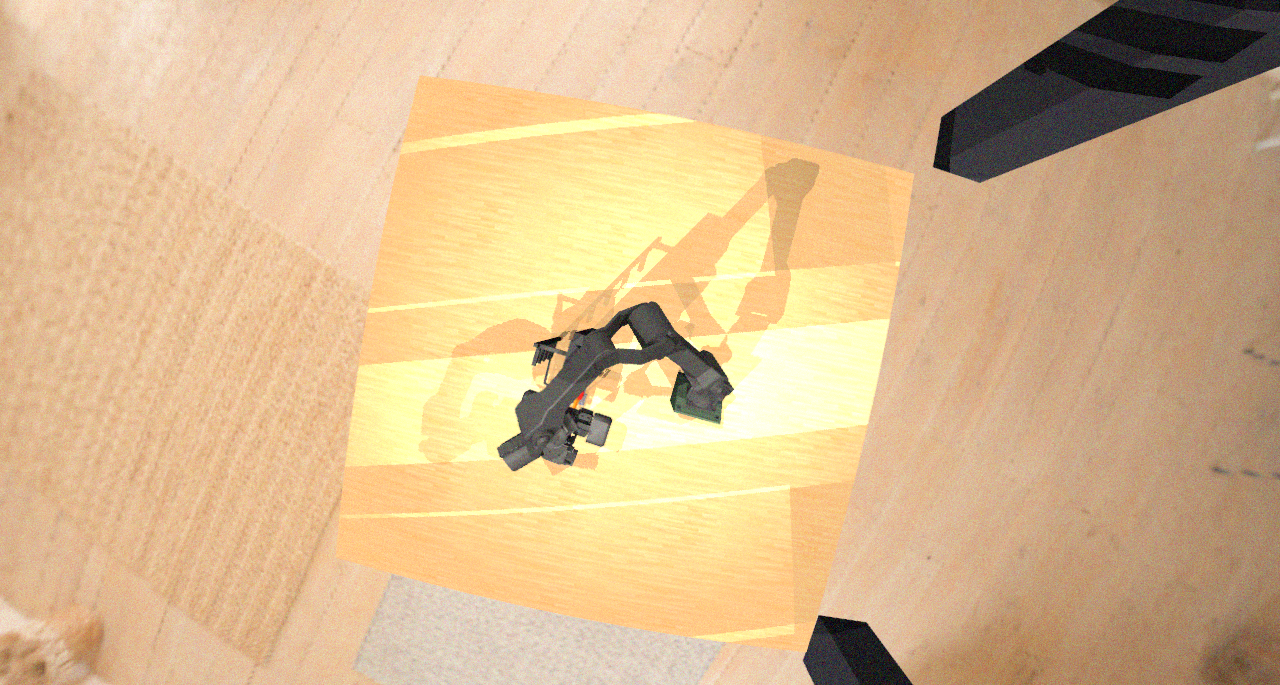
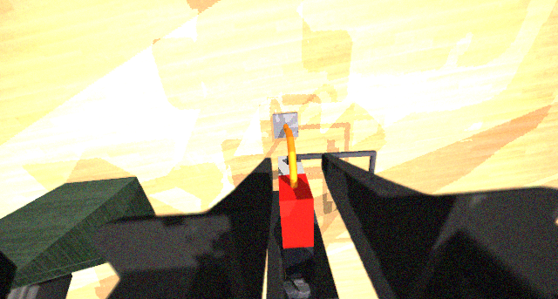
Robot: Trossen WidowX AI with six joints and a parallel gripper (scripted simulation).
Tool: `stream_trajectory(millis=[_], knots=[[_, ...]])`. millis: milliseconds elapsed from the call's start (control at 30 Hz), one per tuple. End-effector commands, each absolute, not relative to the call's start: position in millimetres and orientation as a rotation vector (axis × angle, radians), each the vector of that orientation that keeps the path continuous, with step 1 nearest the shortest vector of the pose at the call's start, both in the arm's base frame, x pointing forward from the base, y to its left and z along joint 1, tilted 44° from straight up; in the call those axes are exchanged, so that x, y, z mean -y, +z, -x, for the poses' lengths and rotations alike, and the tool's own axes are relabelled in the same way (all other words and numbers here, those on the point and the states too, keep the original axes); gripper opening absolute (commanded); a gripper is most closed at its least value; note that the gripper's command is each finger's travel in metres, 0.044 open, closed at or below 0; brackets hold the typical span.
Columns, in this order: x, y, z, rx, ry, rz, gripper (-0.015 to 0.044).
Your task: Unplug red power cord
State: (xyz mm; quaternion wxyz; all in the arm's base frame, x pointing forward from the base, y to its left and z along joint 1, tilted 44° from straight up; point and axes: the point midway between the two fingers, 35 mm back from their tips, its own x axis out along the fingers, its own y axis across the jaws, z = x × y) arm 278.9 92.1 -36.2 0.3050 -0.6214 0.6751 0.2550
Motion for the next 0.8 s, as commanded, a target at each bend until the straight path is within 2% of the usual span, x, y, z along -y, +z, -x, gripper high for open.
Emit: stream_trajectory(millis=[0,767], knots=[[-98,-30,-278,-1.763,0.687,1.675,0.0160],[-76,-10,-276,-1.764,0.687,1.676,0.0160]])
